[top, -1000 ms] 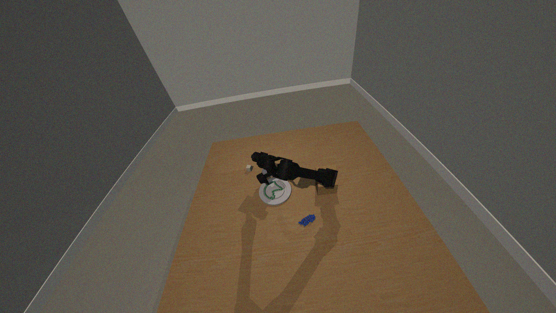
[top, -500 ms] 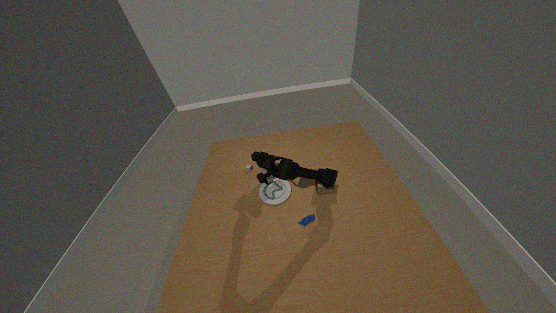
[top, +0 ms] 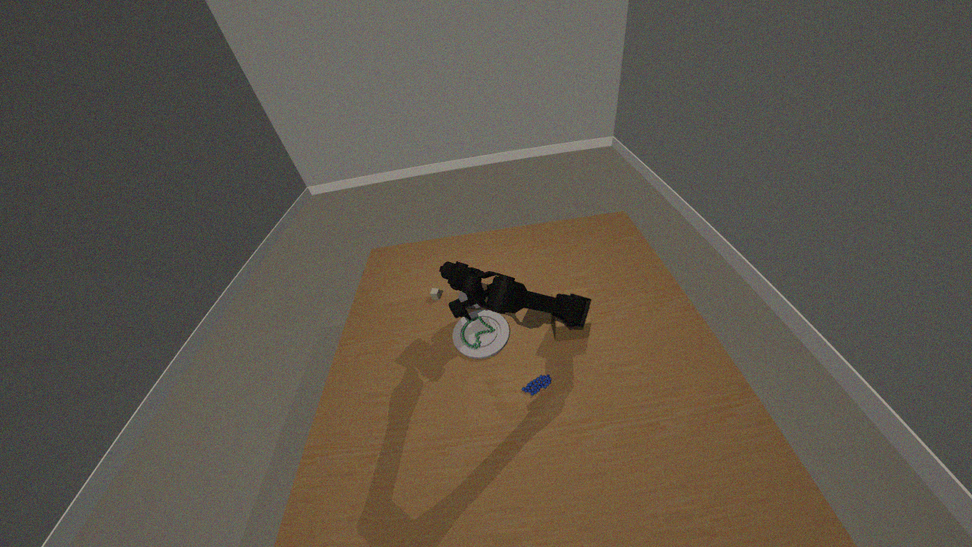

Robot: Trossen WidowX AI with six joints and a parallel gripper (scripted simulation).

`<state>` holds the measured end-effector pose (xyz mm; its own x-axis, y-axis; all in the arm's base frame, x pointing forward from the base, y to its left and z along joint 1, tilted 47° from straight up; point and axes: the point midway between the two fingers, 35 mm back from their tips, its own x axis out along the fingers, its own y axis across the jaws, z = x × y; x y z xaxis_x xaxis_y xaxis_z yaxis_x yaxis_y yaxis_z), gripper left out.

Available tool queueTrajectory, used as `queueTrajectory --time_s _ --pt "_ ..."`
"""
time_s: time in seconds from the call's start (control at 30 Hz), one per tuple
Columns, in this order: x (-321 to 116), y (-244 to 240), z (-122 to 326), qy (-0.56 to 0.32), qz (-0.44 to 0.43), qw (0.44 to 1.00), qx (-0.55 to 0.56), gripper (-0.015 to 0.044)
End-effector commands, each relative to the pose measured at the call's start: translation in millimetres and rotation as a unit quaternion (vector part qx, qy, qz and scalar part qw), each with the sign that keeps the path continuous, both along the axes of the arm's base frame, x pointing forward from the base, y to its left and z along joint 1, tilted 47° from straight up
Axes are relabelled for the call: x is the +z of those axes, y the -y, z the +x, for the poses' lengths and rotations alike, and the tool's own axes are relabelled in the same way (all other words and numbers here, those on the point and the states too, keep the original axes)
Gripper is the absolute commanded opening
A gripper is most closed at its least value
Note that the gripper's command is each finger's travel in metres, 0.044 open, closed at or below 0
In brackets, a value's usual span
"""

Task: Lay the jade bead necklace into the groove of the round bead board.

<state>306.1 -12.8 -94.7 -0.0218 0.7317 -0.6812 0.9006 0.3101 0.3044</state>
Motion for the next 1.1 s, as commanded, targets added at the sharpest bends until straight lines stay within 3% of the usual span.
queueTrajectory --time_s 0.0,0.17,1.07 --pt "16.7 10.5 3.3 -0.008 -0.006 1.000 -0.019 0.0230" --pt "11.7 5.3 3.3 -0.007 -0.006 1.000 -0.019 0.0120" --pt "-10.6 -18.9 2.9 -0.008 -0.005 1.000 -0.019 0.0120"
